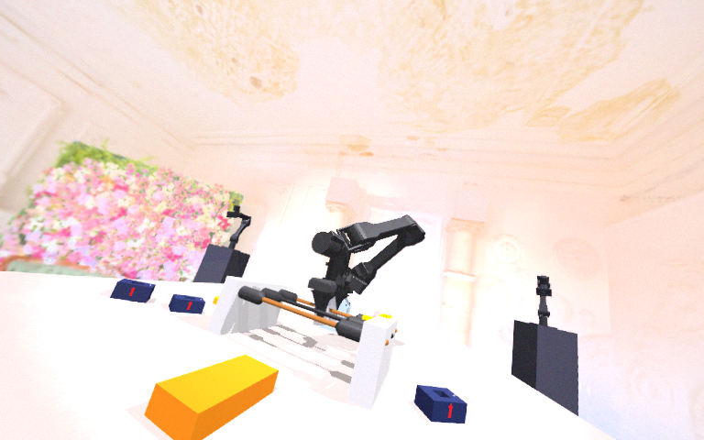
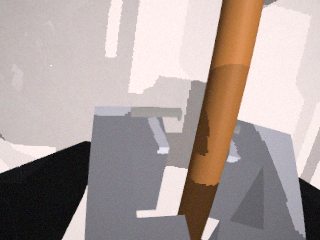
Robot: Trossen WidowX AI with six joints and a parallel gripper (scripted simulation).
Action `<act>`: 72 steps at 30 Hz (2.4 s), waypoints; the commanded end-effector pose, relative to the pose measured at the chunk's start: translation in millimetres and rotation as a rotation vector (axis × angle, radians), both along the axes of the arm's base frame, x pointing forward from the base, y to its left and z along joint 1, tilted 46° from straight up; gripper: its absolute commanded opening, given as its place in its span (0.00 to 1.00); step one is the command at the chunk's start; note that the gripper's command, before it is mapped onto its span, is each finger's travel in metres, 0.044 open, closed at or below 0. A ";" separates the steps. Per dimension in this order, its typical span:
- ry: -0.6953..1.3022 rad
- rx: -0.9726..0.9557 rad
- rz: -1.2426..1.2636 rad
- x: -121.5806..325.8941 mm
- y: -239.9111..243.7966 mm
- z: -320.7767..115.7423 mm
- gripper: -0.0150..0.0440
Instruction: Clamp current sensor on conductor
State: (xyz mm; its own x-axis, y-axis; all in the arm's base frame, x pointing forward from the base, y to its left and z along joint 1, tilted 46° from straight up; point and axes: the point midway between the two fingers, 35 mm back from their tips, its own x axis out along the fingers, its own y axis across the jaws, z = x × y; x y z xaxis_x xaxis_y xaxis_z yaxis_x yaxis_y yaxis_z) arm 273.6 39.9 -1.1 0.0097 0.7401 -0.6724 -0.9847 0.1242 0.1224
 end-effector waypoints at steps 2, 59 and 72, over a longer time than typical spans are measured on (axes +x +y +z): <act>0.000 0.001 -0.001 0.1 -0.1 0.1 0.25; 0.167 0.013 0.172 1.2 -20.1 8.6 1.00; 0.164 0.012 0.168 -2.8 -6.1 -5.6 1.00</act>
State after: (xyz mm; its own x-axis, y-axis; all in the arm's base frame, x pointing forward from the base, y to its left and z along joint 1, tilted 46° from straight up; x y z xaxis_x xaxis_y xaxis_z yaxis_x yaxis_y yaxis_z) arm 274.0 29.4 -1.8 -0.2206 0.7258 -0.6516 -0.9611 -0.0479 0.2721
